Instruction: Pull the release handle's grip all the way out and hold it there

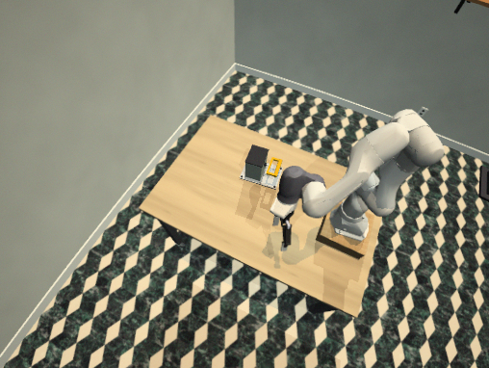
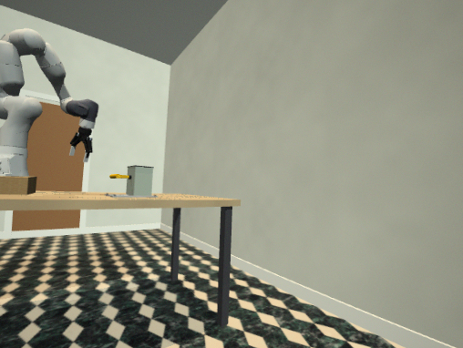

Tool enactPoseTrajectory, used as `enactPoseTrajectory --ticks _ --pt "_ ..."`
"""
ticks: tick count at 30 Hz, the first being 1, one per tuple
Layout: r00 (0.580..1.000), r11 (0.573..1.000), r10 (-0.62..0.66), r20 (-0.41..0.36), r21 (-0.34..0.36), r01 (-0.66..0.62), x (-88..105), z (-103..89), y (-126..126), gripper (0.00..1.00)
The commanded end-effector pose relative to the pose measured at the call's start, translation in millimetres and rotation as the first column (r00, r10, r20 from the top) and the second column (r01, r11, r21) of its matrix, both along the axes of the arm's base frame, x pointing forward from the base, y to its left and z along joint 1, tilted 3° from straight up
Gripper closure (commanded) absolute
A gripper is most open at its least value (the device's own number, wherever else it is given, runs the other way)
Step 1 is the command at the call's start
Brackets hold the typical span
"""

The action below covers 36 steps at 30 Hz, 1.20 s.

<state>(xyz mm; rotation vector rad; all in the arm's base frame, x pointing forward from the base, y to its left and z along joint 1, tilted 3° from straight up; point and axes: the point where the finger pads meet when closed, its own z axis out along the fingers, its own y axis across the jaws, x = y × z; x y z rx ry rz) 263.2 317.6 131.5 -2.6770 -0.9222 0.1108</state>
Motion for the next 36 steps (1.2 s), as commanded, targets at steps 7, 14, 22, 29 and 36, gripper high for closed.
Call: enactPoseTrajectory --ticks 7,14,22,29,36 --pt "0.952 0.949 -0.305 -0.023 -0.091 0.302 40.9 -2.8 -33 0.0" --pt "0.901 0.895 -0.434 -0.018 -0.123 0.428 65.4 -3.9 -56 0.0" --pt "0.819 0.809 -0.574 -0.008 -0.158 0.566 92.1 -5.3 -86 0.0" --pt "0.733 0.72 -0.68 0.004 -0.185 0.669 112.4 -6.4 -113 0.0" --pt "0.62 0.603 -0.784 0.022 -0.212 0.769 133.1 -7.6 -145 0.0"
